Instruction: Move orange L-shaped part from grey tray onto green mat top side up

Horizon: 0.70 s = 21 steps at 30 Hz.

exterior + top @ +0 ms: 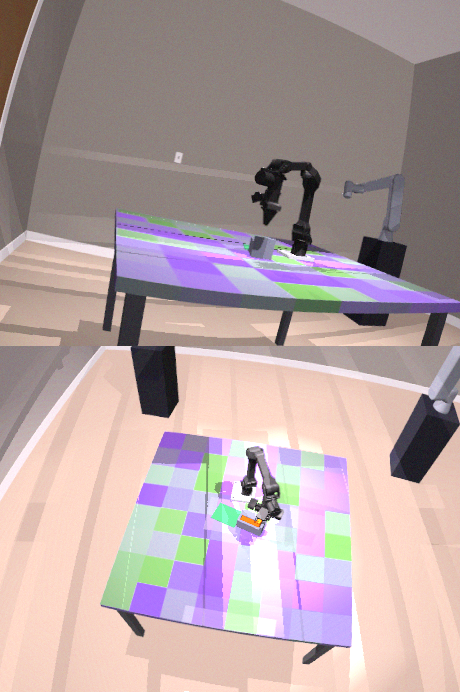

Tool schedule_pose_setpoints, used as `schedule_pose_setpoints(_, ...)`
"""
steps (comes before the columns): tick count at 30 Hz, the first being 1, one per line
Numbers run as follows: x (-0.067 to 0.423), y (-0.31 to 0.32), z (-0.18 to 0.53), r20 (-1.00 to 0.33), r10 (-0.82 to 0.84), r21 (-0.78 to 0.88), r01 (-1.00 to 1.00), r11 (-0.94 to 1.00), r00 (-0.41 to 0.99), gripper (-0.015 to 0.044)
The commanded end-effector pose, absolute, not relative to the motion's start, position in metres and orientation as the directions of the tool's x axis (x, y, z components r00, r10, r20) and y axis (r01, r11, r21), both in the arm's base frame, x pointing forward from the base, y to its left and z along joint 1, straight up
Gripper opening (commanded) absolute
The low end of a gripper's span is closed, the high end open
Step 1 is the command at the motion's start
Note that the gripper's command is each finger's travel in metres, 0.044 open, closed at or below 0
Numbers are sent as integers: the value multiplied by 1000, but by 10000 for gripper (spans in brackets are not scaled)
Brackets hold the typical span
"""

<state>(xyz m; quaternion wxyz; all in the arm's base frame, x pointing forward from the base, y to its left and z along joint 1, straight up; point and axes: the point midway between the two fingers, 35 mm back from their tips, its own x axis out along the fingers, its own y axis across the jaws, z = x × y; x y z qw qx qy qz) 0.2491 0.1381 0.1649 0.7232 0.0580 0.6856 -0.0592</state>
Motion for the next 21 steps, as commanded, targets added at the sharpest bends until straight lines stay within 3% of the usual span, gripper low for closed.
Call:
schedule_pose_setpoints(1, 240, 140, 170, -1000, 6, 11, 206, 979, 24, 180)
schedule_pose_setpoints(13, 242, 141, 98, -1000, 6, 11, 206, 979, 24, 180)
schedule_pose_setpoints(21, 242, 141, 96, -1000, 6, 11, 206, 979, 24, 180)
